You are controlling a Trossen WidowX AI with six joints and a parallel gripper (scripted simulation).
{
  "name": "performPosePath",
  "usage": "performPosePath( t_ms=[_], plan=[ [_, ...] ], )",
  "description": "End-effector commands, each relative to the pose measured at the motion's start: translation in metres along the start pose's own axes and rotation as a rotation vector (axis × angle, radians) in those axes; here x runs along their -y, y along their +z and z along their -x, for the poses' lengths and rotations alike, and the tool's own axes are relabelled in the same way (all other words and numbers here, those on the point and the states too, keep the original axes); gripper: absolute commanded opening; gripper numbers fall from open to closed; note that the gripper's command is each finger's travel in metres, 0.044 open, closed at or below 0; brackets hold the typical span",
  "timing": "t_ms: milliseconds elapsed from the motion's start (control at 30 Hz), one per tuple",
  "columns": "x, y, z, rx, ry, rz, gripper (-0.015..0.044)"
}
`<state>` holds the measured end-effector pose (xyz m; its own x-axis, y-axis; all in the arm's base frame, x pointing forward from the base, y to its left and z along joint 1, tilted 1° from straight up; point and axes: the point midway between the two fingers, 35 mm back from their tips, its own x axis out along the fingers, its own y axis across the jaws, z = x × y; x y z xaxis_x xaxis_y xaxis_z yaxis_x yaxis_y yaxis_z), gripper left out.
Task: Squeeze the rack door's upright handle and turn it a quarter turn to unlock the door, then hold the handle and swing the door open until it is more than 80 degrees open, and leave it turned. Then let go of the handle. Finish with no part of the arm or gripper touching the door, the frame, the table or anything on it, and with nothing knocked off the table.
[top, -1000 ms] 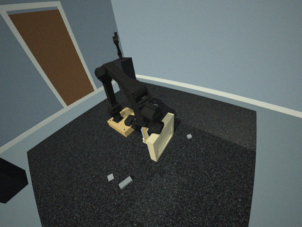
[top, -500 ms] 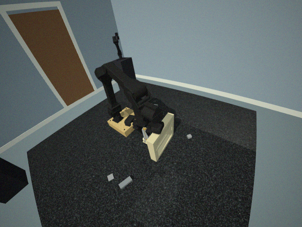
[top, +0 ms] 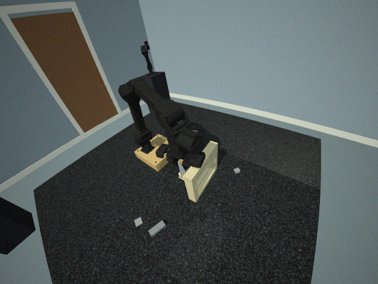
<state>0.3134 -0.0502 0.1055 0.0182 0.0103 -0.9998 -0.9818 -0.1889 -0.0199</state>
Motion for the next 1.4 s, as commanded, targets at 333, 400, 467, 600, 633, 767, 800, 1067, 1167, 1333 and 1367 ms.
performPosePath(
  t_ms=[333, 400, 467, 600, 633, 767, 800, 1067, 1167, 1333, 1367],
  plan=[
    [-0.005, 0.004, 0.000, 0.003, 0.001, -0.173, 0.0024],
    [-0.006, 0.005, 0.000, 0.003, 0.001, -0.215, 0.0024],
    [-0.008, 0.006, 0.000, 0.003, 0.001, -0.256, 0.0024],
    [-0.011, 0.009, 0.000, 0.003, 0.001, -0.337, 0.0024],
    [-0.012, 0.010, 0.000, 0.003, 0.001, -0.356, 0.0024],
    [-0.016, 0.013, 0.000, 0.004, 0.002, -0.434, 0.0024],
    [-0.017, 0.014, 0.000, 0.004, 0.002, -0.454, 0.0024],
    [-0.027, 0.024, 0.000, 0.004, 0.003, -0.603, 0.0024],
    [-0.030, 0.028, 0.000, 0.004, 0.004, -0.654, 0.0024],
    [-0.036, 0.036, 0.000, 0.004, 0.004, -0.739, 0.0024],
    [-0.037, 0.037, 0.000, 0.005, 0.005, -0.755, 0.0024]
  ],
)
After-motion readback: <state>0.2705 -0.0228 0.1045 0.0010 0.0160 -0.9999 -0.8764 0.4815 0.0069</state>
